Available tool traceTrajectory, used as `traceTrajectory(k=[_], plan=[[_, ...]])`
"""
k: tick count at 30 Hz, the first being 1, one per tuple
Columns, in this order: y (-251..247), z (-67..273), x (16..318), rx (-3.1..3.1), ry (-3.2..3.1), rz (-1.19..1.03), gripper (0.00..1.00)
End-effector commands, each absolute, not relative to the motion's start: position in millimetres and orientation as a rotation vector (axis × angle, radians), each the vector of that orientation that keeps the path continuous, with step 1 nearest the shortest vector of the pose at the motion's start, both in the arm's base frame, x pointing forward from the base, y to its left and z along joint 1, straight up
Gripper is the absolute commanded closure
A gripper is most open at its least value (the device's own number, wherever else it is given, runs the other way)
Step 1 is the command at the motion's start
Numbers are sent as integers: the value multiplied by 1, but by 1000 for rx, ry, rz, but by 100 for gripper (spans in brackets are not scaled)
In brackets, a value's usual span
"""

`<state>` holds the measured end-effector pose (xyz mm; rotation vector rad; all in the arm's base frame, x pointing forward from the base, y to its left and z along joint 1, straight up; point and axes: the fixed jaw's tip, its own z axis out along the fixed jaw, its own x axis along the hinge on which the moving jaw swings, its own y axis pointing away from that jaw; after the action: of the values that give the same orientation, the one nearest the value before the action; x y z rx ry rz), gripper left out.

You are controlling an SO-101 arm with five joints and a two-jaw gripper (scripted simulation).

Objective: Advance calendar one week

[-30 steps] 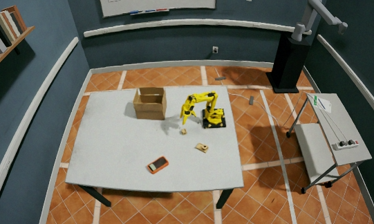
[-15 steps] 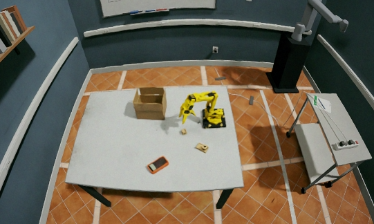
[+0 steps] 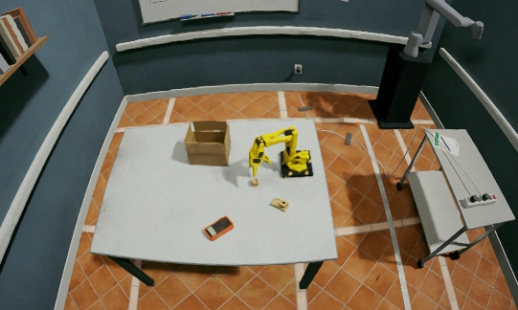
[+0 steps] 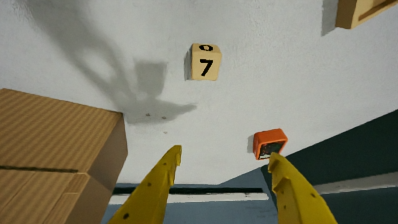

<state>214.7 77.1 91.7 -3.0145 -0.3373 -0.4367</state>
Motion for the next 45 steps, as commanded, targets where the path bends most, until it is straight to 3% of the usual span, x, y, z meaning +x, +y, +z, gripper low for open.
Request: traceTrajectory(k=[1, 12, 45], plan=[[74, 74, 213, -3051, -340, -319, 65], [69, 34, 200, -3122, -348, 0, 65], [65, 26, 203, -3126, -347, 21, 65]])
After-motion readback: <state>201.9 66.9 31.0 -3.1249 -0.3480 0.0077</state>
